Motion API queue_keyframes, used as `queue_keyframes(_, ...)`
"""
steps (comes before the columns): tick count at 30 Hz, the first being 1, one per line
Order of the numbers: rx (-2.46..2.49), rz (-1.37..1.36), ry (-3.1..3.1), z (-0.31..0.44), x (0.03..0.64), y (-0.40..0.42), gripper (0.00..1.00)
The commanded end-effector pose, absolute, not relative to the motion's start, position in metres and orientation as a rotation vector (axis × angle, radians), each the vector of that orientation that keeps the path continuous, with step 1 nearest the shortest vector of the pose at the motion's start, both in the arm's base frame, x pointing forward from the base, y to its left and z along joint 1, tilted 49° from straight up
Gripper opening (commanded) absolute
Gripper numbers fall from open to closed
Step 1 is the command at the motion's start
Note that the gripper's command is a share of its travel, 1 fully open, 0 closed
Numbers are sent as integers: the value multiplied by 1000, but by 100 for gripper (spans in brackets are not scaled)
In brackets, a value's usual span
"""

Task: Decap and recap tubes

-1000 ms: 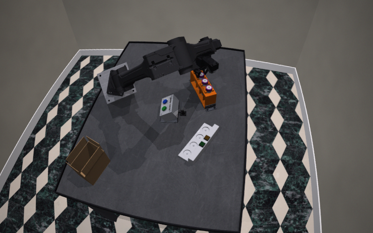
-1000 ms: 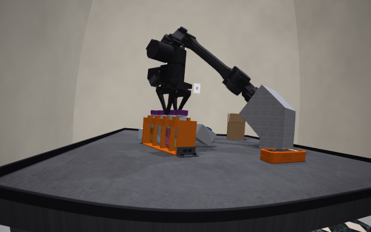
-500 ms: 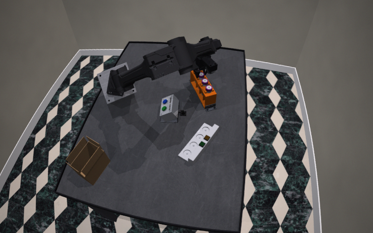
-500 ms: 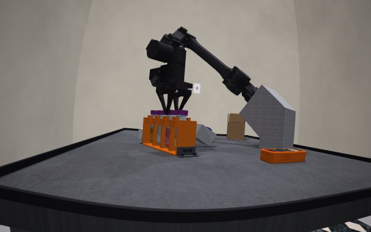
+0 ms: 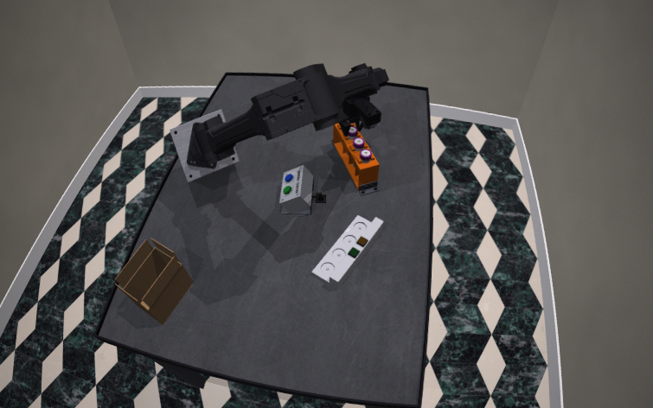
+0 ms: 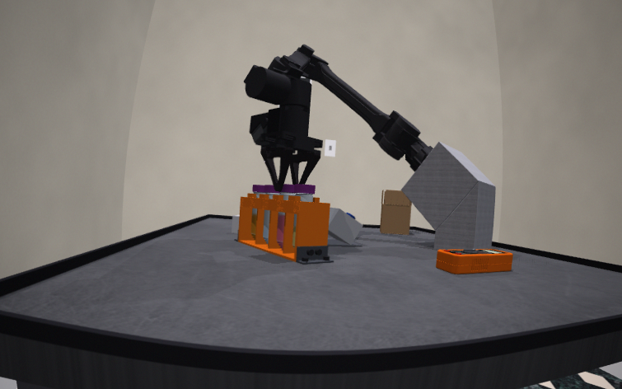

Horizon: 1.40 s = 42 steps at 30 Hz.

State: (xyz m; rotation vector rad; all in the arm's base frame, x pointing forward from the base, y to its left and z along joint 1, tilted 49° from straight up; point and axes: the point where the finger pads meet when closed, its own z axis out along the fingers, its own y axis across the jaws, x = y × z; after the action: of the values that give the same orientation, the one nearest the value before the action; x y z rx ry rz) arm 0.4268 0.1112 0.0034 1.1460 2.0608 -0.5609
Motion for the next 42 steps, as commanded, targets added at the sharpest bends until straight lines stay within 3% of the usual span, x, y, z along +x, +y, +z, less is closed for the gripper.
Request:
queue_keyframes(1, 1147, -541, 2054, 8, 433, 118, 0)
queue_keyframes(16, 1076, -581, 2103, 6, 433, 121, 0)
queue_keyframes(42, -233, -1059, 2569, 8, 433, 118, 0)
